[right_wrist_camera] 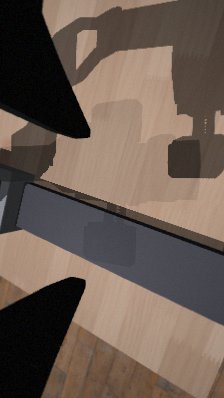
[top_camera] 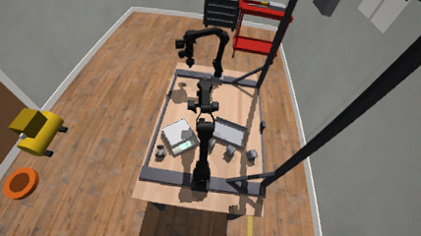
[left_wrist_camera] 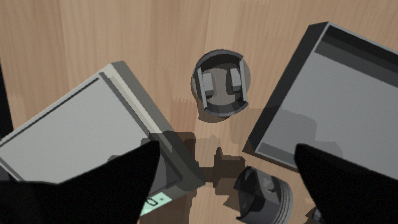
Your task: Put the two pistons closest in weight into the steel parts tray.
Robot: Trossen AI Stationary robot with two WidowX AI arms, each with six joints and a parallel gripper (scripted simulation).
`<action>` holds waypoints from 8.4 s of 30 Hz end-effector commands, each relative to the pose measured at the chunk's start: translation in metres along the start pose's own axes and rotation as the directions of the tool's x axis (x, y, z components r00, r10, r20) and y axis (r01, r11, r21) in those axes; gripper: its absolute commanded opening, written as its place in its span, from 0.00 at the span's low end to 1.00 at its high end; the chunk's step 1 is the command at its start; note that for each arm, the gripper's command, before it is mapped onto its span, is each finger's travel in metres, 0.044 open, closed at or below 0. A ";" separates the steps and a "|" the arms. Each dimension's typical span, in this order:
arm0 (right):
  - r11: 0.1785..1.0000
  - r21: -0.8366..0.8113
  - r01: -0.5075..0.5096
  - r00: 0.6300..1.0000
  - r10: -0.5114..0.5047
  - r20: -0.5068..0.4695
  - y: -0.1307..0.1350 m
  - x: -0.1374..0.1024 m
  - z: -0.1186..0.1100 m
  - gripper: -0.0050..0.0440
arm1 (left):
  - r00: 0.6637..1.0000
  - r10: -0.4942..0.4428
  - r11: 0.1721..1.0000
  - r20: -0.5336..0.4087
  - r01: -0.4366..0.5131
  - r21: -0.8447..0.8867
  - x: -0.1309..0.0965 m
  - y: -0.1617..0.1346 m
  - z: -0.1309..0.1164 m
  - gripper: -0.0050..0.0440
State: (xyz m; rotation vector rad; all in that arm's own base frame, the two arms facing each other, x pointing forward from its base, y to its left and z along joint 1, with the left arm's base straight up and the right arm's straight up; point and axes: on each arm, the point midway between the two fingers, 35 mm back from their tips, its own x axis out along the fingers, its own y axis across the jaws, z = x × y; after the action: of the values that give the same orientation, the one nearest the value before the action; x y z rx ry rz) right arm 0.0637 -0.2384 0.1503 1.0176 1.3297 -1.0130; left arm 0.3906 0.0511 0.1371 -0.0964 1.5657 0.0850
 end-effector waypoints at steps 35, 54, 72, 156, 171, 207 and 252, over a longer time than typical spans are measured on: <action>1.000 0.001 -0.003 0.999 0.002 0.032 0.000 -0.008 0.005 0.92 | 0.999 0.005 0.982 0.035 0.001 -0.191 0.022 -0.006 0.011 0.87; 1.000 0.001 -0.003 0.999 0.002 0.032 0.000 -0.008 0.005 0.92 | 1.000 0.005 0.981 0.013 -0.003 -0.191 0.058 -0.006 0.012 0.87; 1.000 0.001 -0.003 0.999 0.002 0.032 0.000 -0.008 0.005 0.92 | 1.000 0.006 0.983 0.010 -0.005 -0.186 0.085 -0.006 0.012 0.87; 1.000 0.001 -0.003 0.999 0.002 0.032 0.000 -0.008 0.005 0.92 | 0.998 0.006 0.983 0.060 0.005 -0.183 0.089 -0.006 0.020 0.43; 1.000 0.001 -0.003 0.999 0.002 0.032 0.000 -0.008 0.005 0.92 | 0.998 0.006 0.983 0.061 0.005 -0.183 0.067 -0.006 0.019 0.43; 1.000 0.001 -0.003 0.999 0.002 0.032 0.000 -0.008 0.005 0.92 | 0.999 0.011 0.910 0.045 0.009 -0.414 0.028 0.023 -0.019 0.43; 1.000 0.001 -0.003 0.999 0.002 0.032 0.000 -0.008 0.005 0.92 | 0.999 0.017 0.894 0.029 -0.002 -0.448 -0.016 0.142 -0.098 0.43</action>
State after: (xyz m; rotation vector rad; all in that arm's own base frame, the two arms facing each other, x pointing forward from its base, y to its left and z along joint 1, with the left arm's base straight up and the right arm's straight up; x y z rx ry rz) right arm 0.0637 -0.2384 0.1503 1.0176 1.3297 -1.0130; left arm 0.2587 0.1690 0.1395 -0.4634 1.5260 0.4563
